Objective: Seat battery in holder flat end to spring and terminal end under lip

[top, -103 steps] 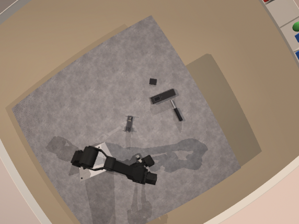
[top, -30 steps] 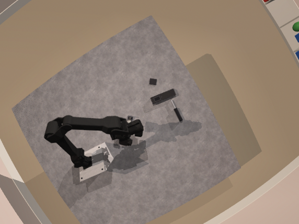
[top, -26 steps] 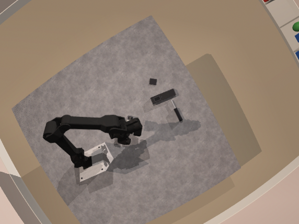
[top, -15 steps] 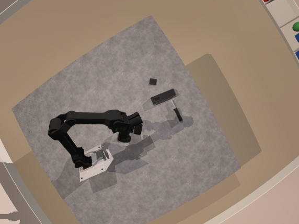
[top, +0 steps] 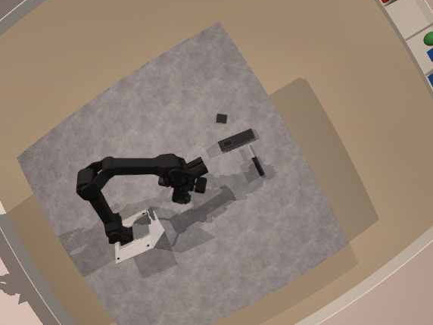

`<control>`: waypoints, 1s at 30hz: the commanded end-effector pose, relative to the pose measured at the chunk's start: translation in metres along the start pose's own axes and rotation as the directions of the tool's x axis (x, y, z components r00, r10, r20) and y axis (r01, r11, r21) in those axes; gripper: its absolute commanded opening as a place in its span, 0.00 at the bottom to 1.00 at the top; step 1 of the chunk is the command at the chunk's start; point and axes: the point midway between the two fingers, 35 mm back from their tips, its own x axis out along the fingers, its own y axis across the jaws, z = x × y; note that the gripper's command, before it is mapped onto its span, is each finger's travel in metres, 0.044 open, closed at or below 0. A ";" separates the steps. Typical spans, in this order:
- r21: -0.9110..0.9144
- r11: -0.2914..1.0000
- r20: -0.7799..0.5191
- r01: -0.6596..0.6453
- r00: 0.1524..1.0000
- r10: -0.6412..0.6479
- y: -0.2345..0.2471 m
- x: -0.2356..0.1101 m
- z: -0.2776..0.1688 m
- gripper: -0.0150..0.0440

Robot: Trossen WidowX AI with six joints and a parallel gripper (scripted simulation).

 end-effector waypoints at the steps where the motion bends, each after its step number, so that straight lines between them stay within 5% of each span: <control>1: 0.004 1.000 0.037 0.002 0.999 -0.002 0.001 0.003 -0.001 0.38; 30: -0.003 1.000 0.230 0.006 0.973 -0.005 0.000 0.012 -0.014 0.38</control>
